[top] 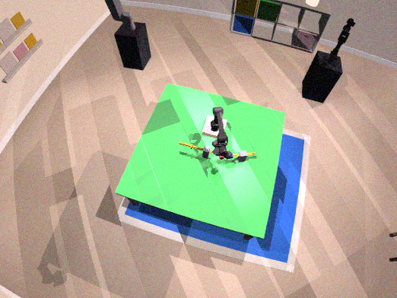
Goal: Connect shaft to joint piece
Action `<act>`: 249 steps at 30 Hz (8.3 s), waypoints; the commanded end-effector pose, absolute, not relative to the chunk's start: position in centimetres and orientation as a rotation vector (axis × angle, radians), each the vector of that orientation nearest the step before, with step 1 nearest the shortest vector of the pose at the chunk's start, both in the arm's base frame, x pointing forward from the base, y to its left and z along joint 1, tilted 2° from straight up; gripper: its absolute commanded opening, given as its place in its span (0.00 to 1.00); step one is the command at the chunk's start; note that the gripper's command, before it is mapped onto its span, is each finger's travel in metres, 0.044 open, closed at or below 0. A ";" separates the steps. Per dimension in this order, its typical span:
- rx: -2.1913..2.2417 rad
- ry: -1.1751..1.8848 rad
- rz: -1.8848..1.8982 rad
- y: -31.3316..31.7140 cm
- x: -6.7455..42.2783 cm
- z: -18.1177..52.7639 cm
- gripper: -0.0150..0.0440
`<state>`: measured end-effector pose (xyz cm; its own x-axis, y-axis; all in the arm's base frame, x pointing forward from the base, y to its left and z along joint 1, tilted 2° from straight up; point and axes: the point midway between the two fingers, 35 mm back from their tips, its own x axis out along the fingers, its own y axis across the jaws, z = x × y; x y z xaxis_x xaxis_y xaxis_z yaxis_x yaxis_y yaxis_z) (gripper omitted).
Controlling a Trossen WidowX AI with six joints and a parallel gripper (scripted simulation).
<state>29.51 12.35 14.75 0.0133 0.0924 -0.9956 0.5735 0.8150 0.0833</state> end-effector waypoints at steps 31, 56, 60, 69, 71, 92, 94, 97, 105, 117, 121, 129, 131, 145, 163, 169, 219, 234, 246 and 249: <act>0.011 1.527 -0.037 7.4 29.3 16.4 1.00; -0.440 1.474 0.543 7.0 29.4 15.5 1.00; -0.513 1.446 0.637 7.0 29.4 15.4 1.00; -0.674 1.364 0.845 6.8 29.5 15.1 1.00; -0.710 1.342 0.890 6.8 29.5 15.0 1.00; -1.078 1.030 1.331 6.5 29.6 14.4 1.00; -1.113 0.993 1.368 6.5 29.6 14.3 1.00; -1.161 0.939 1.421 6.4 29.6 14.2 1.00; -1.175 0.924 1.434 6.4 29.8 13.1 1.00; -1.173 0.925 1.433 6.3 30.0 7.4 1.00; -1.172 0.926 1.433 6.2 30.0 6.2 1.00; -1.171 0.925 1.433 8.9 29.6 6.2 1.00; -1.170 0.924 1.434 9.8 29.4 6.1 1.00; -1.169 0.923 1.434 11.5 29.1 5.0 1.00; -1.168 0.923 1.435 11.9 29.0 3.2 0.78; -1.168 0.923 1.435 11.9 29.0 3.2 0.56; -1.168 0.923 1.435 11.9 29.0 3.2 0.56; -1.168 0.923 1.435 11.9 29.0 3.2 0.56; -1.168 0.923 1.435 11.9 29.0 3.2 0.56; -1.168 0.923 1.435 11.9 29.0 3.2 0.56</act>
<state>29.03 11.86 3.23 -0.0043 0.2347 -0.9721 -0.9818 -0.1855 -0.0404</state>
